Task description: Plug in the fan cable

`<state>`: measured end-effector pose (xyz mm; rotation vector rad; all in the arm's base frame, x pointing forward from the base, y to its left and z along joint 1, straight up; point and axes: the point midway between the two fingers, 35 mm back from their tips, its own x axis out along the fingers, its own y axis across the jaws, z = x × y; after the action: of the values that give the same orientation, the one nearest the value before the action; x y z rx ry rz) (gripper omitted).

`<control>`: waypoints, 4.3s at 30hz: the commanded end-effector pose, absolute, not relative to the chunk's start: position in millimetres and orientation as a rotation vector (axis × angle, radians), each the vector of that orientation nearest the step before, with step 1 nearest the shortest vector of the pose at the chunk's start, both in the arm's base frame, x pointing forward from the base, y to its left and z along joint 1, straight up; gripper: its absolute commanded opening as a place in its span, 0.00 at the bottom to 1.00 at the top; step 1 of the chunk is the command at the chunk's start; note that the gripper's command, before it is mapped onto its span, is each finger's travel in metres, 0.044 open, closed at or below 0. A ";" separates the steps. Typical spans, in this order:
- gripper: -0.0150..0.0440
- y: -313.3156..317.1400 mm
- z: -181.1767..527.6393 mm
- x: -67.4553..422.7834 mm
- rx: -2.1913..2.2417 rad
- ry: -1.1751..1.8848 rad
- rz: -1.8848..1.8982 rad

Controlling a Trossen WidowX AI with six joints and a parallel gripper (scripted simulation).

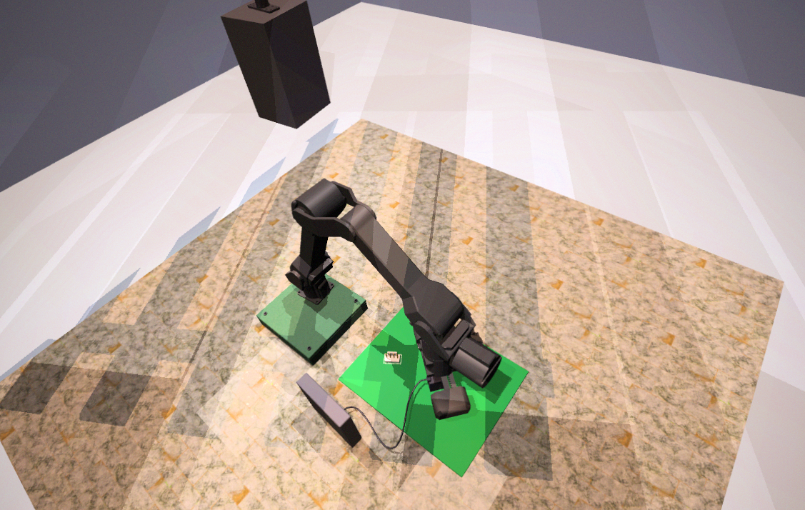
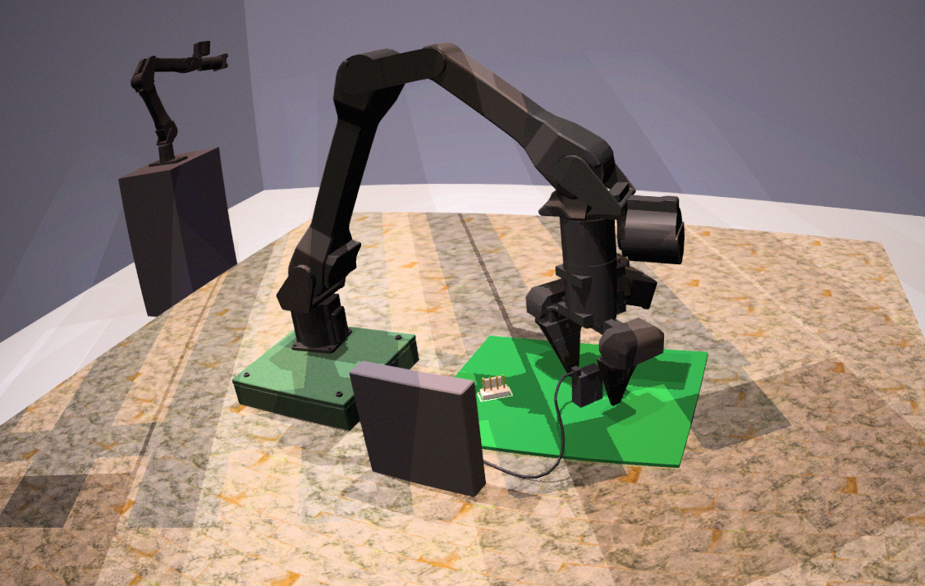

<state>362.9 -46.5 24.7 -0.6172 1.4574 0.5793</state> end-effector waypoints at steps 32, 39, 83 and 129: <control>0.25 -47.4 76.2 336.3 -0.564 1.474 0.538; 0.25 -46.5 71.3 260.7 -0.411 1.512 0.391; 0.25 -41.6 69.8 255.3 -0.377 1.518 0.359; 0.25 -41.0 47.5 249.8 -0.377 1.518 0.359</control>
<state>251.5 -41.8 50.4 -0.3838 1.5139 0.3569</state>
